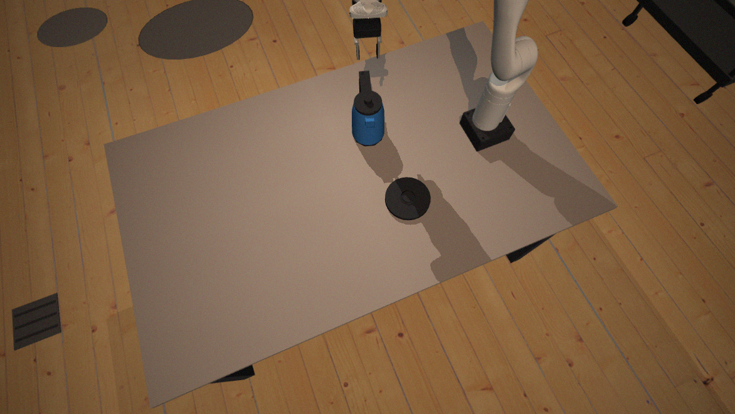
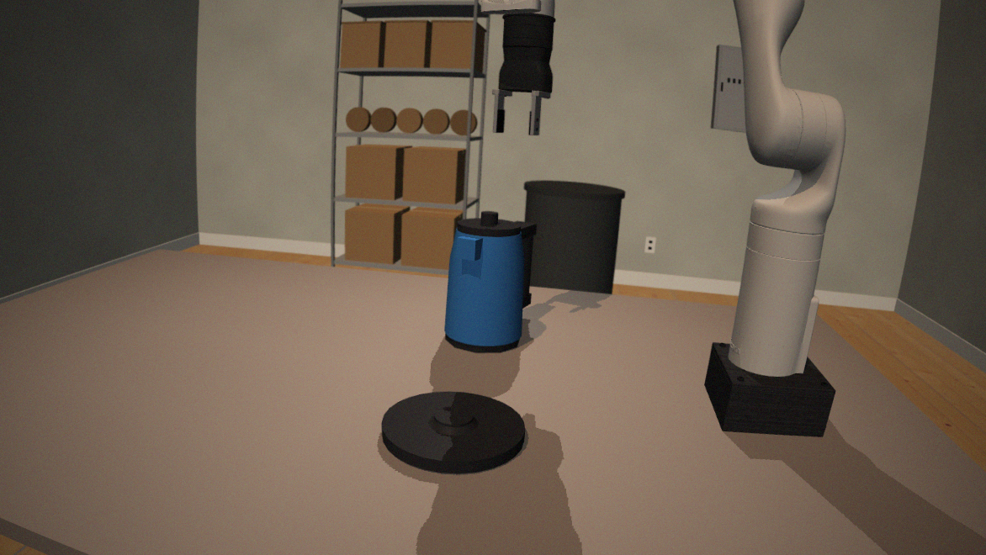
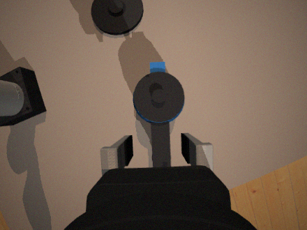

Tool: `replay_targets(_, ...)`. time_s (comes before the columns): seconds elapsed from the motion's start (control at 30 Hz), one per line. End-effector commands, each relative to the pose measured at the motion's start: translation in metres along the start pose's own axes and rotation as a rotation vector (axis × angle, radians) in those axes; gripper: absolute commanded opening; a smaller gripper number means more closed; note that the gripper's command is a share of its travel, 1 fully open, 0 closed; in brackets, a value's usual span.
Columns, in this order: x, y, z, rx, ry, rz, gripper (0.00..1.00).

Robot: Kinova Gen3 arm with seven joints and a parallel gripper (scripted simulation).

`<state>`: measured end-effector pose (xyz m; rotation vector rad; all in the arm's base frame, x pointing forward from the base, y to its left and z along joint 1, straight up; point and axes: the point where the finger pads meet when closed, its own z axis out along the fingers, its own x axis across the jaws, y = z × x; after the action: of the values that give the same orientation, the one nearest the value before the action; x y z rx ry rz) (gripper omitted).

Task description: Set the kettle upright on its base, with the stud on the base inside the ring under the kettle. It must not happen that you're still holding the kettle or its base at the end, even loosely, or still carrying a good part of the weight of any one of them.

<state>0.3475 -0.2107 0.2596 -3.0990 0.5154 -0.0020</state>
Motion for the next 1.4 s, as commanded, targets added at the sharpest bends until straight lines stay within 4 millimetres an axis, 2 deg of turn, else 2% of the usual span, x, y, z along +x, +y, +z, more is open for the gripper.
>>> replay_targets(0.0,0.004,0.001,0.000,0.006,0.001,-0.002,1.00)
replay_targets(0.37,0.006,0.003,0.012,0.006,0.001,-0.002,1.00)
replay_targets(1.37,0.006,0.003,0.015,0.006,0.001,-0.002,1.00)
